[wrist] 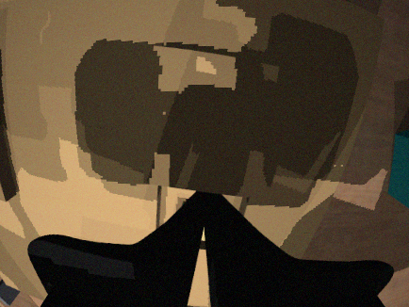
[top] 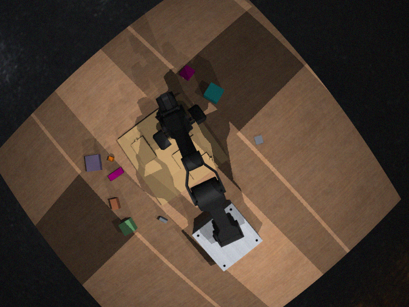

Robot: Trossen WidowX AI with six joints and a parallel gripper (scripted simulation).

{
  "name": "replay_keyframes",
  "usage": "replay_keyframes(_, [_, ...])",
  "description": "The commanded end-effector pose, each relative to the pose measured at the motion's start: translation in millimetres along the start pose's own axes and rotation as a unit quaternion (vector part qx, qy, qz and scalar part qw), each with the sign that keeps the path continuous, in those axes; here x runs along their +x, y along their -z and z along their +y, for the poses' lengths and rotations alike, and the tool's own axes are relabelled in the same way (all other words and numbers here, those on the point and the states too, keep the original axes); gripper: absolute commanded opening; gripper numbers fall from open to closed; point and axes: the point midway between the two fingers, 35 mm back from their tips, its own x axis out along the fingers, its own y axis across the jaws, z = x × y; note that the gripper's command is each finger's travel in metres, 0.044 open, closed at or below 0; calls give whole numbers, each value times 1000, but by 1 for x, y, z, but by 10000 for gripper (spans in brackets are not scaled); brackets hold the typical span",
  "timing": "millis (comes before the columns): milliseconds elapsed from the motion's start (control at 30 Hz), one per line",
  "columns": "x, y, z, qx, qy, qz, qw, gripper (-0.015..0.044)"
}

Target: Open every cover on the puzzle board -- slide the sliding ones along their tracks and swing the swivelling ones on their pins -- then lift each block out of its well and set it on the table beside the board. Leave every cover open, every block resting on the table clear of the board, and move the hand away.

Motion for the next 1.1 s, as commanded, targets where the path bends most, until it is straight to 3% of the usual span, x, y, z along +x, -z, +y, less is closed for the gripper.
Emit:
replay_keyframes(0, [-1,-6,0,2,2,-3,1000,0])
replay_keyframes(1067, [-23,-22,1,2,2,-4,1000,0])
